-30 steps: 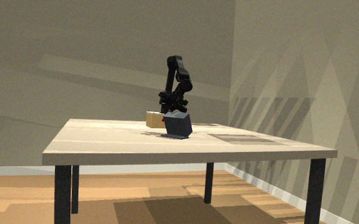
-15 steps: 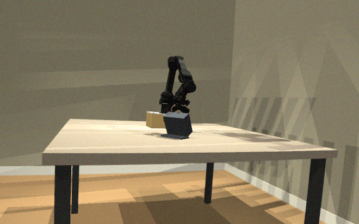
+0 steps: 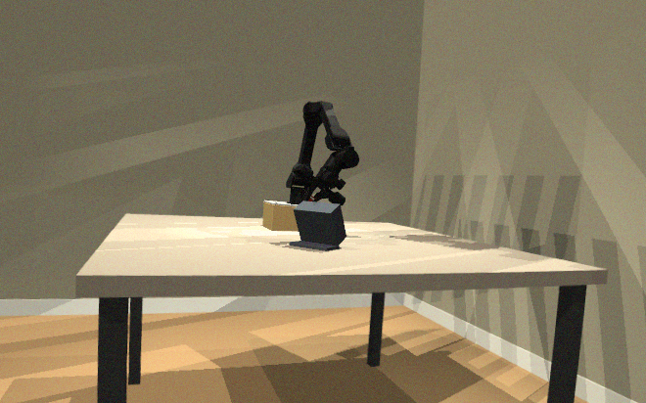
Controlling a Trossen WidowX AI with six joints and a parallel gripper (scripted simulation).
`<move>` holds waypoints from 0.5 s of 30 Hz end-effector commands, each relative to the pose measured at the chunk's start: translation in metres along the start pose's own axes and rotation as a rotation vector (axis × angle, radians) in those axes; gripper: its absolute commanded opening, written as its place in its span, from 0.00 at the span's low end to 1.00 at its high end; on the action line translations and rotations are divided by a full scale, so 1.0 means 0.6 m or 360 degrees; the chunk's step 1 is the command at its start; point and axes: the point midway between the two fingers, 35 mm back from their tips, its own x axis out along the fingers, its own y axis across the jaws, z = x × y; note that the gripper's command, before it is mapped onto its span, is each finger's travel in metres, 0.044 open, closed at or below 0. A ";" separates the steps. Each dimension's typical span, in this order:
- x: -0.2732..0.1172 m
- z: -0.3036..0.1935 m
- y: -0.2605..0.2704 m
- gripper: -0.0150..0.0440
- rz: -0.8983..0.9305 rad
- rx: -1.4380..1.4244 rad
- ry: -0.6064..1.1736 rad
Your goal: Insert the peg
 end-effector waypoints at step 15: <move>-0.013 0.009 0.020 0.25 -0.0080 0.0208 -0.0082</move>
